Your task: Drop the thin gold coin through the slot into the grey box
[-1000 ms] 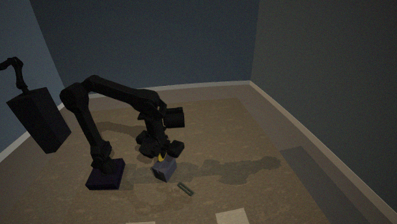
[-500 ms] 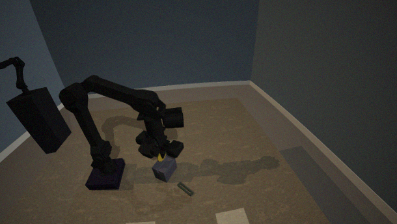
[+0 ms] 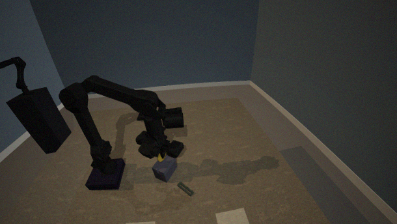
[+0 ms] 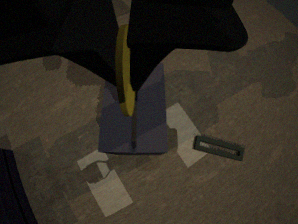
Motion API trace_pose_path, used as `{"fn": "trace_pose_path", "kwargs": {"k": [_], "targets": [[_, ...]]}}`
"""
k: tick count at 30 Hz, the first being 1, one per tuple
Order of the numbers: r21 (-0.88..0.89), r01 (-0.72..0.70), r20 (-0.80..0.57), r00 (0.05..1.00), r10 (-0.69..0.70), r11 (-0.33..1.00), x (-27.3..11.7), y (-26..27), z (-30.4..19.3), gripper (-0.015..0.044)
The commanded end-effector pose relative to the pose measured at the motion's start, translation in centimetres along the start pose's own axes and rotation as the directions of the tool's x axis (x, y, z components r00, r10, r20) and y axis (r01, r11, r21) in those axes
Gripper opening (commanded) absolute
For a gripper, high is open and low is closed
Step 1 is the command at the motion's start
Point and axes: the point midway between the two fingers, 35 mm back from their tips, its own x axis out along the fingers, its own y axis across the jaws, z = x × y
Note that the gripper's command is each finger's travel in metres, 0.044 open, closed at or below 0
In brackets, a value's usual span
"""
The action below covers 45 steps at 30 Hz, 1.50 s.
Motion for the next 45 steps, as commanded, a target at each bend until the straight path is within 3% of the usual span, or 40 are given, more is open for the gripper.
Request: {"fn": "trace_pose_path", "kwargs": {"k": [1,45], "targets": [[-0.002,0.002,0.001,1.000,-0.002,1.000,0.3,-0.1,0.1,0.0000],[0.002,0.002,0.001,1.000,-0.002,1.000,1.8,-0.3,0.1,0.0000]]}}
